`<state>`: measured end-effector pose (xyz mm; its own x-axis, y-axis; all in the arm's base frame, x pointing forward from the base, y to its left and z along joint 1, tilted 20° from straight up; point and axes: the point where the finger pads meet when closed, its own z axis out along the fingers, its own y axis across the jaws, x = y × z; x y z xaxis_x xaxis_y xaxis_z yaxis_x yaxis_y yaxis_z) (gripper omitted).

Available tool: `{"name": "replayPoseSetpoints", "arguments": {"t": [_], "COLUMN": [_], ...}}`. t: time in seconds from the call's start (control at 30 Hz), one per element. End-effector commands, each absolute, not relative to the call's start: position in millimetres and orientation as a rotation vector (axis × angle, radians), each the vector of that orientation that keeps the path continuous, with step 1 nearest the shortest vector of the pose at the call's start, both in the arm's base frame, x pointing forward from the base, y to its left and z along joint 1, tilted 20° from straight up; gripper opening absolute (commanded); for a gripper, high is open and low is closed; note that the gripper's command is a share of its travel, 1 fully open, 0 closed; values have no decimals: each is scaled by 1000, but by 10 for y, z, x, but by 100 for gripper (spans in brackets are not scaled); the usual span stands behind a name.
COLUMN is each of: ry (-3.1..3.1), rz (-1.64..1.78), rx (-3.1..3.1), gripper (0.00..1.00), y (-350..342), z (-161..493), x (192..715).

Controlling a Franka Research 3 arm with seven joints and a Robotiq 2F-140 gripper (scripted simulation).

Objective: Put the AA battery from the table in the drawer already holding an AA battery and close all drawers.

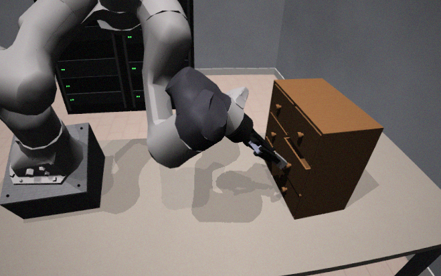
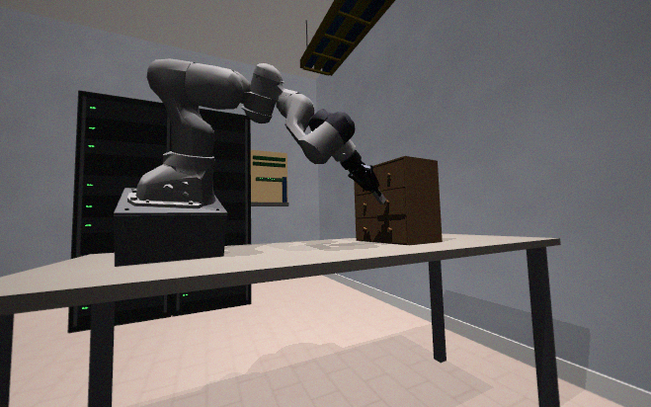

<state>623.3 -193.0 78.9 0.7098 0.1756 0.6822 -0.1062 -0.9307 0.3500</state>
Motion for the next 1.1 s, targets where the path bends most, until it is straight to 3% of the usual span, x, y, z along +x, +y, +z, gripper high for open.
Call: {"name": "replayPoseSetpoints", "arguments": {"t": [0.0, 1.07], "ry": [35, 35], "rz": [1067, 1067], "rx": [2553, 2553], "gripper": [0, 0], "y": [-1958, -1967], "z": [775, 777], "x": [6260, 6333]}}
